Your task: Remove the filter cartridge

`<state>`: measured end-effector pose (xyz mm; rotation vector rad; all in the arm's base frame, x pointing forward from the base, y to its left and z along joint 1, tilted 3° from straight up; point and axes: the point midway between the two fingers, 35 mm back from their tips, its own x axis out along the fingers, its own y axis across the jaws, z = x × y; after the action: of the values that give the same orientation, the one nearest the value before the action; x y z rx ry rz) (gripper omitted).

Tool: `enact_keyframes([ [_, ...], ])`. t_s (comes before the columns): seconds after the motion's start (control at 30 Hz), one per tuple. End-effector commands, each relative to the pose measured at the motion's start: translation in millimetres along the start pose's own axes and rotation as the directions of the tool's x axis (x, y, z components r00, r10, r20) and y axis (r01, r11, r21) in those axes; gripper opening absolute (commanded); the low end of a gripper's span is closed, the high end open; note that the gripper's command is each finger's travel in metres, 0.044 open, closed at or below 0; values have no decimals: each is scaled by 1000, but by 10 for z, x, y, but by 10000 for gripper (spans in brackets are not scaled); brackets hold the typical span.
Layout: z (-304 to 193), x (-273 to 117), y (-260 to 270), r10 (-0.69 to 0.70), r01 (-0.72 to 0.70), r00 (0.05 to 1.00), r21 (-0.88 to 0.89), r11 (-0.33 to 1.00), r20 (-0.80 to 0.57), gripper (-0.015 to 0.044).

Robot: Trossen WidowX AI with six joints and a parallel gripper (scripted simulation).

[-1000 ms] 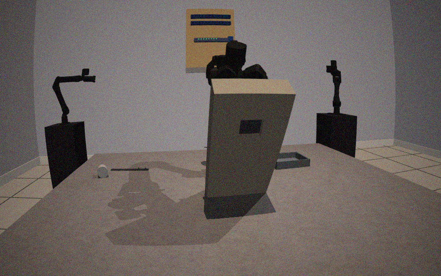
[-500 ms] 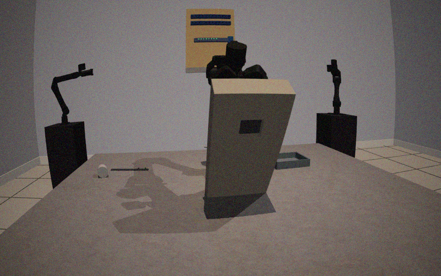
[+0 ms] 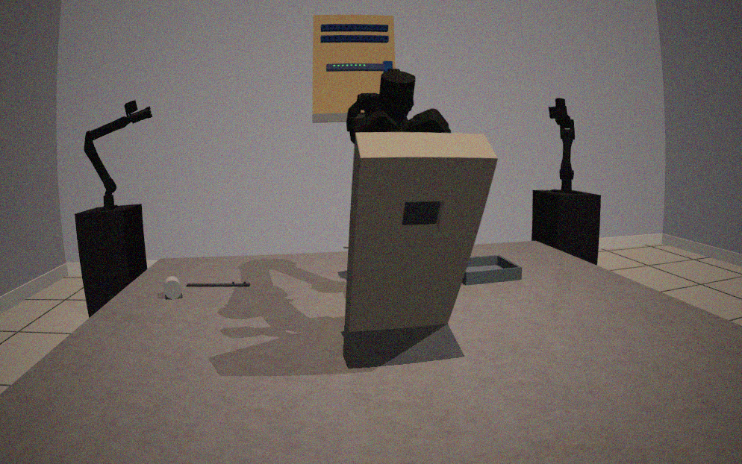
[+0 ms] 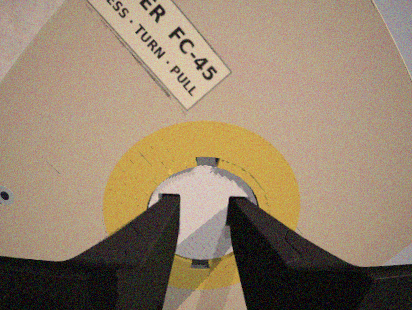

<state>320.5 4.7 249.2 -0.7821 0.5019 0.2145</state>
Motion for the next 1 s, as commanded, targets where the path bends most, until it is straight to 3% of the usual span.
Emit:
enact_keyframes([
  [0.0, -13, 79, 4, 3, -3, 1000, -5, 1000, -8, 107],
  [0.37, 0, 2, 0, 0, 0, 1000, 0, 1000, 0, 47],
  [0.43, 0, 2, 0, 0, 0, 1000, 0, 1000, 0, 0],
  [0.5, 0, 7, 0, 0, 0, 1000, 6, 1000, 0, 0],
  [0.97, -13, 89, 4, 3, 1, 1000, 450, 893, -8, 0],
])
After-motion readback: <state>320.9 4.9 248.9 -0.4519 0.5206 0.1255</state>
